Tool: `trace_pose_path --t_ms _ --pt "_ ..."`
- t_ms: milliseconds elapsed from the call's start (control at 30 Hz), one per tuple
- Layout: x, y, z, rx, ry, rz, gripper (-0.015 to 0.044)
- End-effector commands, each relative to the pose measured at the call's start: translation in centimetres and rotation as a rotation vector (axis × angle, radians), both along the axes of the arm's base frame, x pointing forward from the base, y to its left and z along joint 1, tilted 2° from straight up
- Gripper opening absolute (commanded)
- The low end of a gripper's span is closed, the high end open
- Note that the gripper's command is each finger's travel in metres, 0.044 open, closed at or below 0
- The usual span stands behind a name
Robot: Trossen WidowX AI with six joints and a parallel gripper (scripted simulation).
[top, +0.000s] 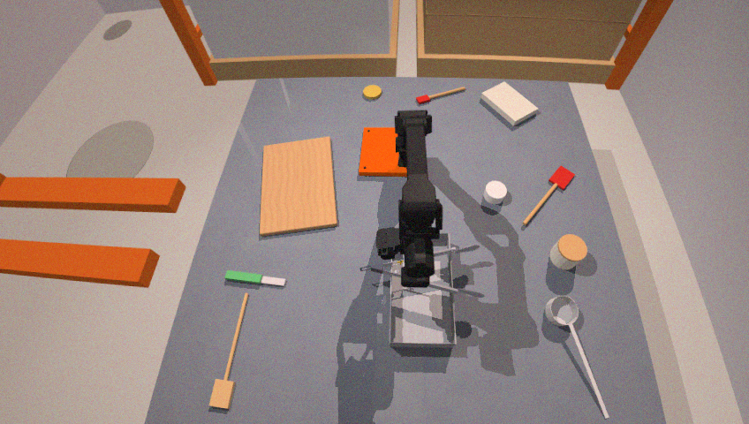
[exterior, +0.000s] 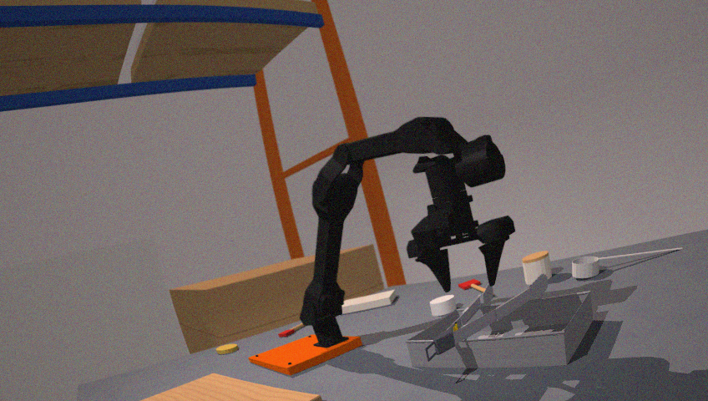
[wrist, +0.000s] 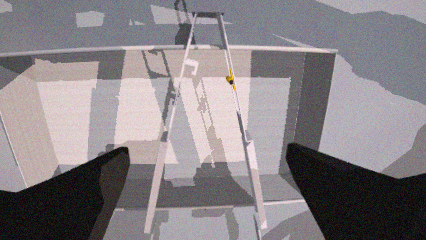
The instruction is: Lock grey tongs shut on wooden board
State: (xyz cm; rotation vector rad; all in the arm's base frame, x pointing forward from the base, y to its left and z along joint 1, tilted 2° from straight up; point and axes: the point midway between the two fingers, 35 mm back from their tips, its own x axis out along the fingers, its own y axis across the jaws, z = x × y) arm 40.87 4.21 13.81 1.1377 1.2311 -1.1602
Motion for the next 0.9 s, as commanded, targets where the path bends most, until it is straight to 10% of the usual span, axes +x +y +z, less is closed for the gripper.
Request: trace_pose_path --t_ms 0,867 --pt "-0.1 0.0 0.0 0.005 -0.002 -0.007 0.044" --pt "0.3 0.0 -3.7 0.005 -0.002 -0.007 0.044"
